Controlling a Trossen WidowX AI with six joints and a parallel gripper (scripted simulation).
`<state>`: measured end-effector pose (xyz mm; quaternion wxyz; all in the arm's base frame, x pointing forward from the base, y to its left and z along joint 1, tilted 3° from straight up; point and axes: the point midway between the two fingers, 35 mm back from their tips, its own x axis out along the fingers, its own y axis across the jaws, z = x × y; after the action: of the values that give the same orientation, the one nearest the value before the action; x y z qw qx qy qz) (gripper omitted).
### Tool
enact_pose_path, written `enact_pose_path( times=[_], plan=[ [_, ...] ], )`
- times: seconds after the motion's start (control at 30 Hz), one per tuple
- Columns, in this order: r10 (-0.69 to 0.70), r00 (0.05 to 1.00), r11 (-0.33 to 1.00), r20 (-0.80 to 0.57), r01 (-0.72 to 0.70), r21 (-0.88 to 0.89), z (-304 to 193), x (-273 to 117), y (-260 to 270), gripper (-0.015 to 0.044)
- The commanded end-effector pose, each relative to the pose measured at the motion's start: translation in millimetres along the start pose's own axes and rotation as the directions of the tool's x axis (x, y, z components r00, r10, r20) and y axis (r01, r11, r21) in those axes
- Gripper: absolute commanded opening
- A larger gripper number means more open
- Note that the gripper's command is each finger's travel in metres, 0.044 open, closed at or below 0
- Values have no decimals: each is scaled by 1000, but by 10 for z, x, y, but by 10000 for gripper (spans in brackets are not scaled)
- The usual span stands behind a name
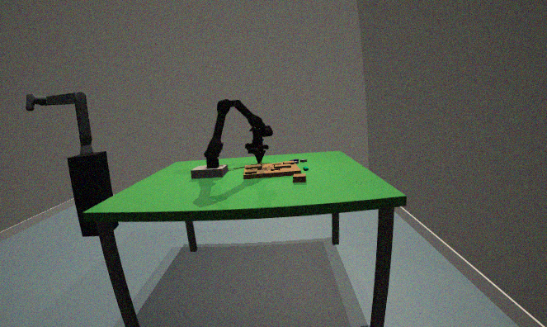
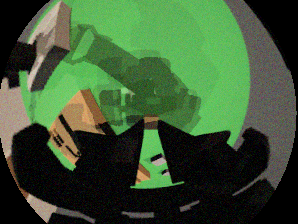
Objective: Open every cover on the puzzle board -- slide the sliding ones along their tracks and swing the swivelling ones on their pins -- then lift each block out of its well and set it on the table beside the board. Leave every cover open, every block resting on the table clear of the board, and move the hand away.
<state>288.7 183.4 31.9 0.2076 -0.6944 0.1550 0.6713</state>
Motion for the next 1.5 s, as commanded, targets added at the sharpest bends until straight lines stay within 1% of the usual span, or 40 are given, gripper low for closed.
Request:
enact_pose_path(
  times=[0.0, 0.23, 0.67, 0.7, 1.47],
  plan=[
    [5, 1000, 1000, -2, -5, 5, 2, 75, 15, 80],
    [5, 1000, 1000, -1, -5, 5, 10, 160, 30, 80],
    [1, 1000, 1000, 1, -1, 0, 10, 116, 19, 421],
    [1, 1000, 1000, 1, -1, 0, 9, 101, 18, 440],
    [4, 1000, 1000, -2, -4, 5, 7, -613, 19, 440]
  ],
)
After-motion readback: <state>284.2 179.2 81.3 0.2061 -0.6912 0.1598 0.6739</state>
